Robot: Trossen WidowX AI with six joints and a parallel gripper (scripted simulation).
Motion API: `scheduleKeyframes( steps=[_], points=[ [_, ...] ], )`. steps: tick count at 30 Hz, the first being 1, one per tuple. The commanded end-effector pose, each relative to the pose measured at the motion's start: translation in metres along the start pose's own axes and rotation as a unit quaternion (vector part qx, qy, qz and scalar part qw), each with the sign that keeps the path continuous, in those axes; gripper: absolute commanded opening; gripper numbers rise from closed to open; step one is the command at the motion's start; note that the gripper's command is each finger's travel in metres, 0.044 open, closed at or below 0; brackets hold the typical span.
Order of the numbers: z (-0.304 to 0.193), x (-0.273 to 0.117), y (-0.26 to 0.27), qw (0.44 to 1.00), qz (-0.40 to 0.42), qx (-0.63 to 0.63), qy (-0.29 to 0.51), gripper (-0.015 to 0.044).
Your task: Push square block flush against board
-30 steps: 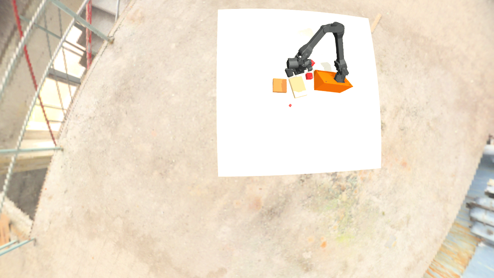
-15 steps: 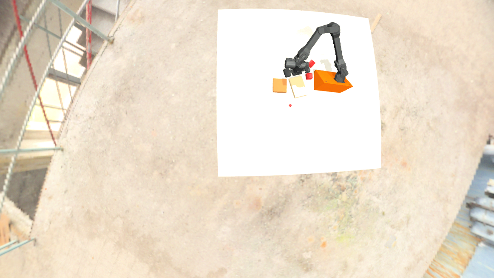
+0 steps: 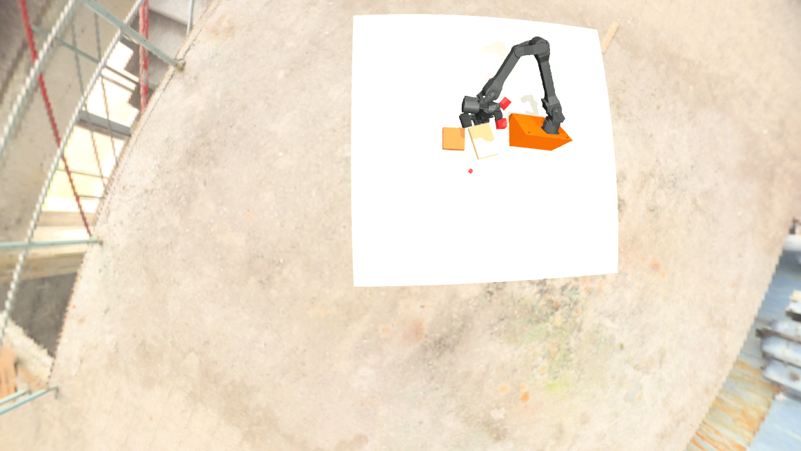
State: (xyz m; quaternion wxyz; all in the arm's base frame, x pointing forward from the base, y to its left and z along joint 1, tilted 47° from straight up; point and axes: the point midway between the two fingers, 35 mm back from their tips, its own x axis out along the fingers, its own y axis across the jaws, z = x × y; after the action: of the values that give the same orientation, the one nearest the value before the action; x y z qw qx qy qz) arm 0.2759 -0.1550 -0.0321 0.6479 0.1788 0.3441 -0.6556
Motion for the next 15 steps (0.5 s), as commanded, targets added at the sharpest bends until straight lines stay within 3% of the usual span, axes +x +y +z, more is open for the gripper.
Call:
scheduleKeyframes(
  steps=[1,15],
  points=[
    [-0.006,0.0,0.001,1.0,0.0,0.0,-0.001,0.0],
    [-0.022,0.0,0.001,1.0,0.0,0.0,-0.001,0.0]
  ],
)
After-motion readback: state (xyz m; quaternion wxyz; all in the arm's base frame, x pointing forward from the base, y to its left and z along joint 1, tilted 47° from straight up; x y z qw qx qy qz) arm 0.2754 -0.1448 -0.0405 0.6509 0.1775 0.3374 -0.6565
